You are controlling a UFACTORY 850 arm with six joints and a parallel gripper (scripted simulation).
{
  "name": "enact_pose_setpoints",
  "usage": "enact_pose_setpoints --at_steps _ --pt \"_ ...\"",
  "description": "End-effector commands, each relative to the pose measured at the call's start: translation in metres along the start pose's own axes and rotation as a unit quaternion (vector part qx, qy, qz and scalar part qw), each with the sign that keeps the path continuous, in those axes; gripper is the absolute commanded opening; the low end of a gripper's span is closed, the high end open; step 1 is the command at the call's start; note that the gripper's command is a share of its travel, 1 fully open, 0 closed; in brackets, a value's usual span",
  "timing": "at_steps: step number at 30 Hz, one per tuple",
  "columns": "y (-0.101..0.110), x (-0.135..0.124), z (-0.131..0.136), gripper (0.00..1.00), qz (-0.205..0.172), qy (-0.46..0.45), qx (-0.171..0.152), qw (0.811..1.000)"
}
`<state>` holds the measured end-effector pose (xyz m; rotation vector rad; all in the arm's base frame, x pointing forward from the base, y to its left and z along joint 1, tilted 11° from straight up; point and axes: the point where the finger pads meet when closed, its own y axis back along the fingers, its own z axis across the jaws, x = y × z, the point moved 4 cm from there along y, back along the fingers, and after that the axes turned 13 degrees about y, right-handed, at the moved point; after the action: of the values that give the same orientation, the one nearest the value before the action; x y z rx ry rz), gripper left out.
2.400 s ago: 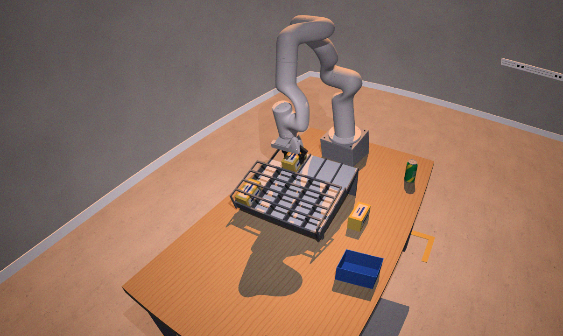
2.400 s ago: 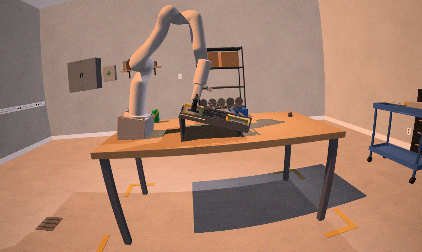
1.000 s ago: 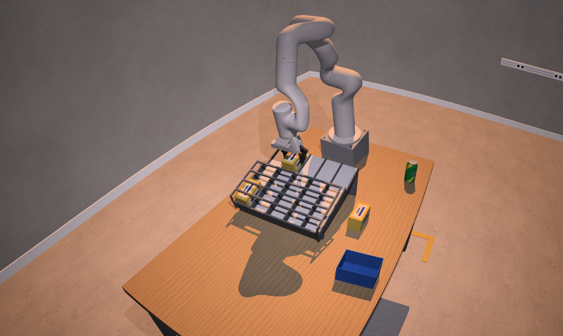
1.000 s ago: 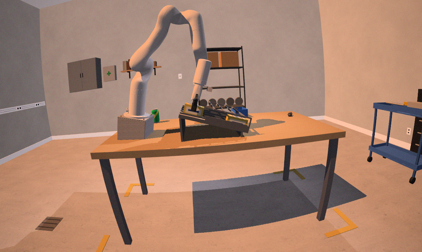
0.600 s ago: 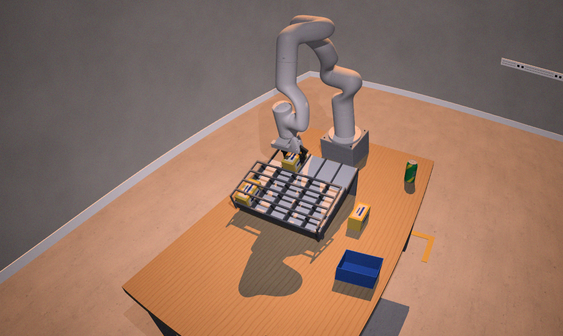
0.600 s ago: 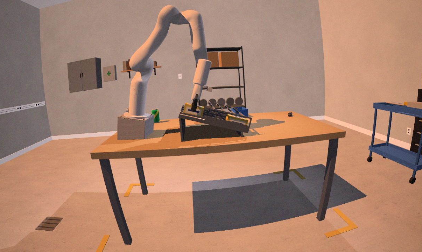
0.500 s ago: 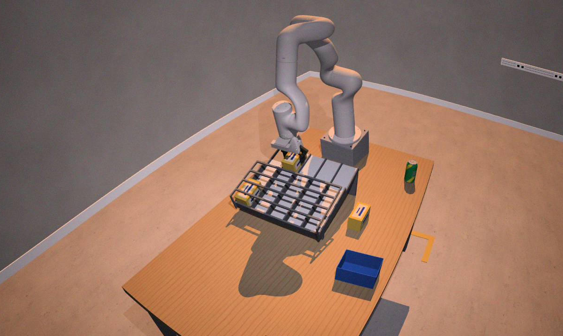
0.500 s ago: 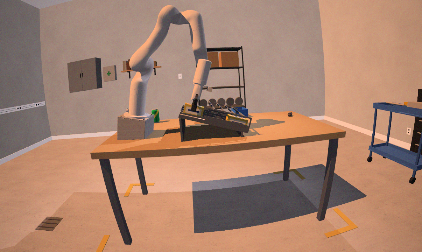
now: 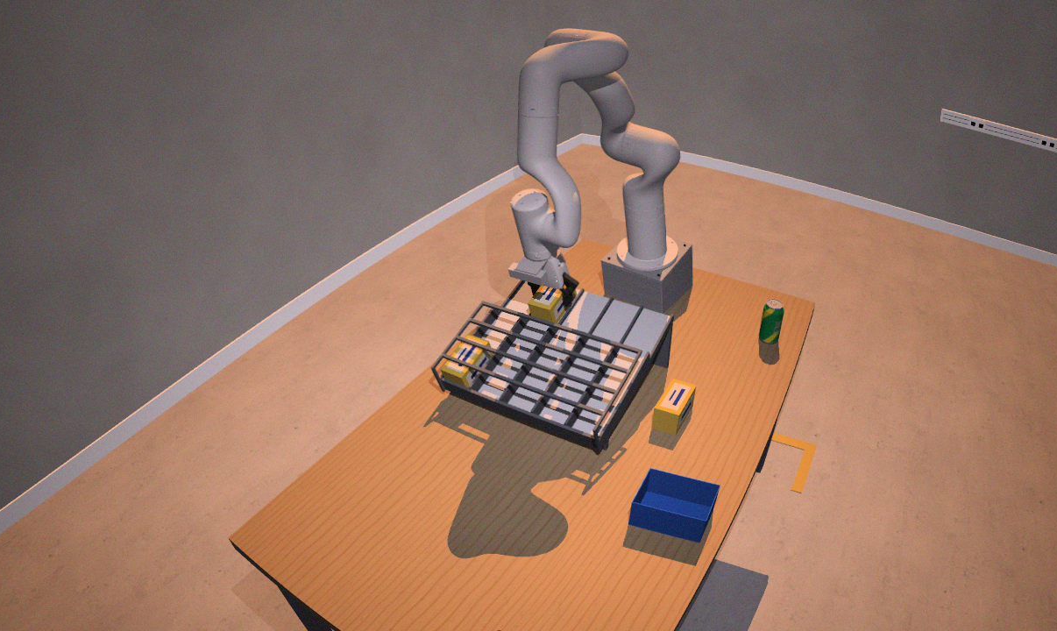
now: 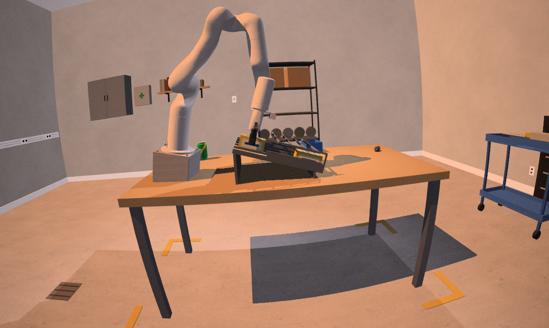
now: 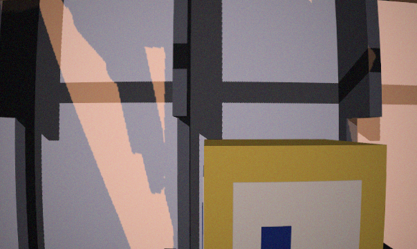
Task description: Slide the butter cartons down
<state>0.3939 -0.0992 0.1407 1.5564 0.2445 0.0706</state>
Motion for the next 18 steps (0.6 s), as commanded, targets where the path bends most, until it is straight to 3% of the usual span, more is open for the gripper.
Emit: enact_pose_setpoints --at_steps 1,16,17,18 --pt "0.001 0.000 0.000 1.00 0.001 0.000 0.000 1.000" --pt "0.001 0.000 0.000 1.00 0.001 0.000 0.000 1.000" --pt "0.029 0.001 0.000 1.00 0.001 0.000 0.000 1.000" --pt "0.029 0.001 0.000 1.00 0.001 0.000 0.000 1.000"
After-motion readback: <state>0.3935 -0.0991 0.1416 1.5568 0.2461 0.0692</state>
